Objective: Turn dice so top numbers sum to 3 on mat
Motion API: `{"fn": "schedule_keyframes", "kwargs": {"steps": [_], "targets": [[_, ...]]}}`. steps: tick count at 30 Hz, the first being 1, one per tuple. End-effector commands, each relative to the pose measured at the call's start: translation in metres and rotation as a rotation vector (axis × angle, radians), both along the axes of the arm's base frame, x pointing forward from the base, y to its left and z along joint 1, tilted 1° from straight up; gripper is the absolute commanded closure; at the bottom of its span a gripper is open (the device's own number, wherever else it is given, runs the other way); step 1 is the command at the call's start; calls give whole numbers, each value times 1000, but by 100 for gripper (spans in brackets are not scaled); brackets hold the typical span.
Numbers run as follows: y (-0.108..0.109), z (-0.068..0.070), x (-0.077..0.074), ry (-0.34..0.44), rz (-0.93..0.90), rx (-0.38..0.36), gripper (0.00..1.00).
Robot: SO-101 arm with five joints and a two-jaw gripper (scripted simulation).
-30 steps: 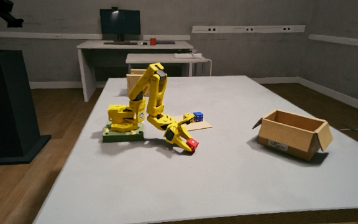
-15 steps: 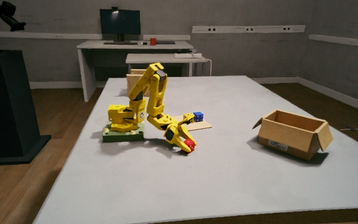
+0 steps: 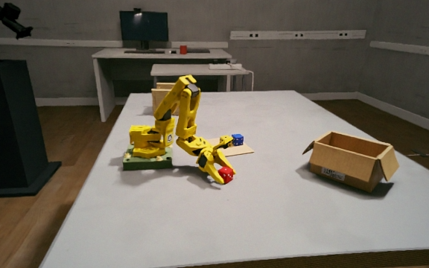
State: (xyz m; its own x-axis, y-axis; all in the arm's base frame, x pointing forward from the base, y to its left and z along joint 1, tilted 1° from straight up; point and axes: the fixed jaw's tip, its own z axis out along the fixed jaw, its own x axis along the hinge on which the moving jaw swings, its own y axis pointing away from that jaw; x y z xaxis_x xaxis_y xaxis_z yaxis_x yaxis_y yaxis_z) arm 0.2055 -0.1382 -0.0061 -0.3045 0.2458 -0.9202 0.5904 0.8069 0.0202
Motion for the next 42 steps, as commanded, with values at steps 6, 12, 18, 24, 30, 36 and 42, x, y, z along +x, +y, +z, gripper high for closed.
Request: {"fn": "schedule_keyframes", "kwargs": {"steps": [6,12,18,24,30,36,42], "targets": [[1,0,1,-1,9,-9,64],[0,4,3,-1,9,-9,64],[-2,19,5,-1,8,-10,64],[-2,32,5,-1,8,-10,64],[-1,45,3,-1,7,-10,64],[0,49,2,0,7,-10,64],[0,49,2,0,7,-10,64]]}}
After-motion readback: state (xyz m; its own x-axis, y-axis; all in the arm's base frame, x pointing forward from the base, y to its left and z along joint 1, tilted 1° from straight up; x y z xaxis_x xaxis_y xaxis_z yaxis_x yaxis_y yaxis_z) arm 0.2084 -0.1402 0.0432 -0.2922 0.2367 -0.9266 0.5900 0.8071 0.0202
